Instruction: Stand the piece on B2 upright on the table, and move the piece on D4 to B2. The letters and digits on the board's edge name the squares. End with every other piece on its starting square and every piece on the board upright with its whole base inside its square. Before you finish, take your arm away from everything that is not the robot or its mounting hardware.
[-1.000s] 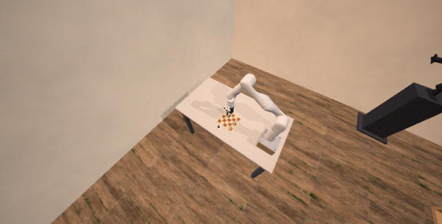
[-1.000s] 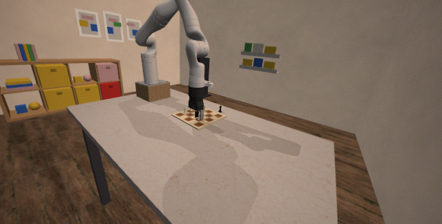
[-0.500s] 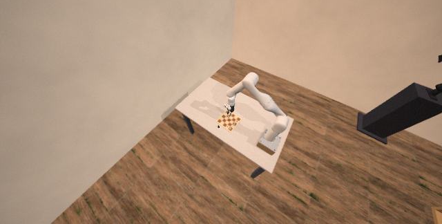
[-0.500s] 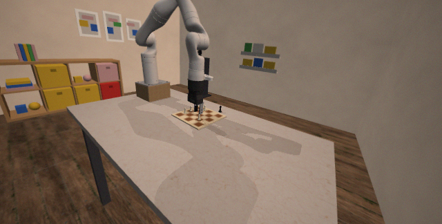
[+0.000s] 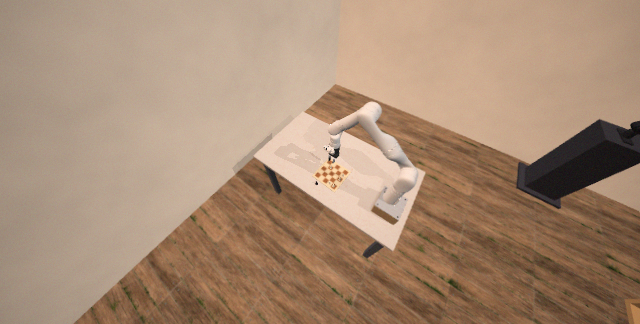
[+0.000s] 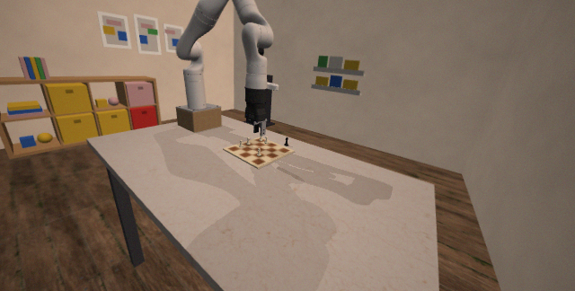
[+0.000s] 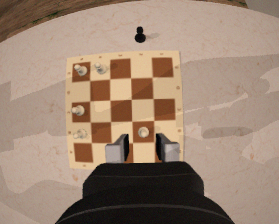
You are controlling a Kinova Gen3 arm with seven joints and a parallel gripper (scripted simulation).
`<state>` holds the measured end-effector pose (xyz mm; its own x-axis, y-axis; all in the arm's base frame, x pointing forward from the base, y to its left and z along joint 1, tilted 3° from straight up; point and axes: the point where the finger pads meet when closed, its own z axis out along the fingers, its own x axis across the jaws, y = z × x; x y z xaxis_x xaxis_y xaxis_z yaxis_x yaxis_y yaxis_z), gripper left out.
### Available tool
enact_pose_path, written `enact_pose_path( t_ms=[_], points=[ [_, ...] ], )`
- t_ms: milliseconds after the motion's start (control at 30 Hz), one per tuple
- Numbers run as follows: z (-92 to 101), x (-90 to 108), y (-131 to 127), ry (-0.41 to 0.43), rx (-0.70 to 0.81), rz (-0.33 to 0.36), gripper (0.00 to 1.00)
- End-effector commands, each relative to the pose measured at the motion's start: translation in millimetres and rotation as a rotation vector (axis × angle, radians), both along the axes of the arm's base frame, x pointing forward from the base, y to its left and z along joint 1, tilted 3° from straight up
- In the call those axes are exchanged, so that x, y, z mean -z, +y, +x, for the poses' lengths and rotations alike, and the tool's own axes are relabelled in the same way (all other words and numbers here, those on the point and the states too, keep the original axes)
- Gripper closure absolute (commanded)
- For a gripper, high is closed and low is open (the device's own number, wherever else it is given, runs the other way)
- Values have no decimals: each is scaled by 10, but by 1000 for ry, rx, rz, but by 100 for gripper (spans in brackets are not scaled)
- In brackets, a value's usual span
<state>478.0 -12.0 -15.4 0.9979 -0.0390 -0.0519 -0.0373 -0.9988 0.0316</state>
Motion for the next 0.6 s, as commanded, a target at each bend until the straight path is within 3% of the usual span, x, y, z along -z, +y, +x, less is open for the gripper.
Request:
enact_pose_path(
  t_ms=[0,33,67,567],
  points=[
    [24,-43,7,-7,-1,1,32],
    [24,-44,7,-7,-1,1,32],
    [24,-44,7,-7,-1,1,0],
    [24,-44,7,-7,-1,1,0]
  ],
)
